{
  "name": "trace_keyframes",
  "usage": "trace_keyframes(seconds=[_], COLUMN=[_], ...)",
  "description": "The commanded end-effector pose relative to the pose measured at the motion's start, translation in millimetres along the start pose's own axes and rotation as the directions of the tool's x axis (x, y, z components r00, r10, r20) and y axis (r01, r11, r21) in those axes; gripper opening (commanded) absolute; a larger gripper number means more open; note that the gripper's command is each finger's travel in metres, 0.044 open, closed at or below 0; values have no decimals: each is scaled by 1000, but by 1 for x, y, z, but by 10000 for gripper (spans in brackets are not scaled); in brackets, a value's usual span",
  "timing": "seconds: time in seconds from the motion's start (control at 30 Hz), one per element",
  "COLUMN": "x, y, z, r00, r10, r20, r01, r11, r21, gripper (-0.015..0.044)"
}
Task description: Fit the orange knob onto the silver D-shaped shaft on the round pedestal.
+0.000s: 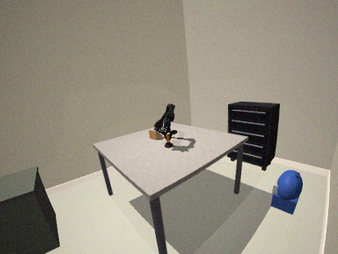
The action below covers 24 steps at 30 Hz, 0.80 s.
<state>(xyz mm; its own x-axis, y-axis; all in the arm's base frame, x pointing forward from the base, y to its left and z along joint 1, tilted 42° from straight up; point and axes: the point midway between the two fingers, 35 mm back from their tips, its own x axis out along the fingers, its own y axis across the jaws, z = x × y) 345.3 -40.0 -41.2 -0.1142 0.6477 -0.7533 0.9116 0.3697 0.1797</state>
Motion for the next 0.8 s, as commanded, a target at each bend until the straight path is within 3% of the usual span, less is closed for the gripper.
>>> trace_keyframes(seconds=[0.0,0.77], x=[-5,-3], y=[0,0], z=[-1,-2], r00=[1000,1000], r10=[7,7], r20=[5,5], r01=[-8,-8], r11=[993,988], r21=[115,156], gripper=[0,0])
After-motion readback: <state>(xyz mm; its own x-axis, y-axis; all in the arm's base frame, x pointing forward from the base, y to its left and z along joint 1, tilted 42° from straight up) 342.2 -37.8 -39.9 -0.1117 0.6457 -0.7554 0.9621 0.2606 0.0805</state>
